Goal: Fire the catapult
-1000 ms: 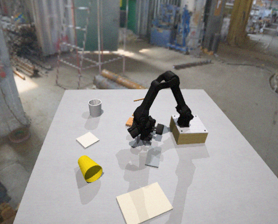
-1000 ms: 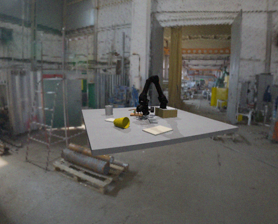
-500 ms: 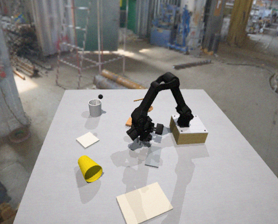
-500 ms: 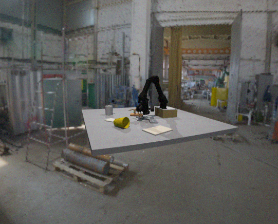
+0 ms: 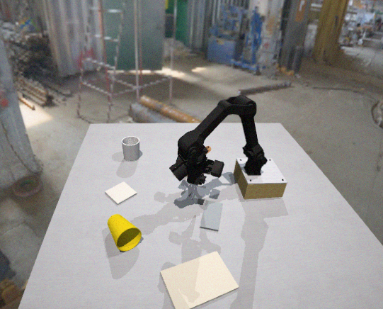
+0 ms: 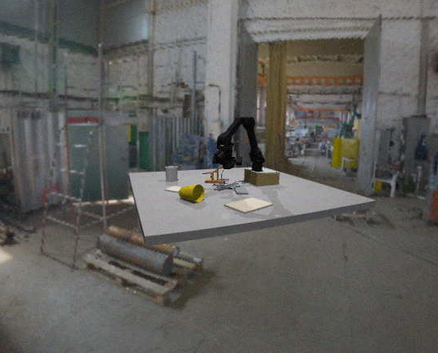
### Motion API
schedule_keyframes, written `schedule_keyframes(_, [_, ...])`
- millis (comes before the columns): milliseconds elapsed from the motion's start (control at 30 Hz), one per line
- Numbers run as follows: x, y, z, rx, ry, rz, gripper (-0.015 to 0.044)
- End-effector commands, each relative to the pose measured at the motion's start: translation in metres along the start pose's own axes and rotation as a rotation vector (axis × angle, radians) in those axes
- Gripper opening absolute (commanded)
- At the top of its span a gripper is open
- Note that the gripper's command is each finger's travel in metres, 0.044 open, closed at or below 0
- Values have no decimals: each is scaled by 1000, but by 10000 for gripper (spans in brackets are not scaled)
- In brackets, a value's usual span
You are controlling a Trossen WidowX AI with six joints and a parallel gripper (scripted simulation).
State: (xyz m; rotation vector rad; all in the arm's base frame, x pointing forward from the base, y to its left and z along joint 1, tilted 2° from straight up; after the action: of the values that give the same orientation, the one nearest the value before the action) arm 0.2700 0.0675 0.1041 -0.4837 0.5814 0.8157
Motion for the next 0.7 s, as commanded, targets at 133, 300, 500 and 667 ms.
schedule_keyframes(133, [6,-38,7,72,-114,-208,341])
schedule_keyframes(300, [8,-64,10,119,-186,-338,440])
schedule_keyframes(500, [4,-99,13,161,-280,-492,440])
schedule_keyframes(667, [-4,-128,16,188,-359,-617,440])
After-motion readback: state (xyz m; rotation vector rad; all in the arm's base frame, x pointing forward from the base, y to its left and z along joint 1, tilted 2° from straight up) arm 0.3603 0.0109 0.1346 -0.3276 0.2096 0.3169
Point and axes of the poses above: the point midway between the two fingers, 35 mm back from their tips, its own z axis back along the fingers, its own y axis across the jaws, x = y × z, the point moved 7 cm from there along z, back along the fingers, and after that the axes turned 13 degrees about -z, right-handed, at the moved point
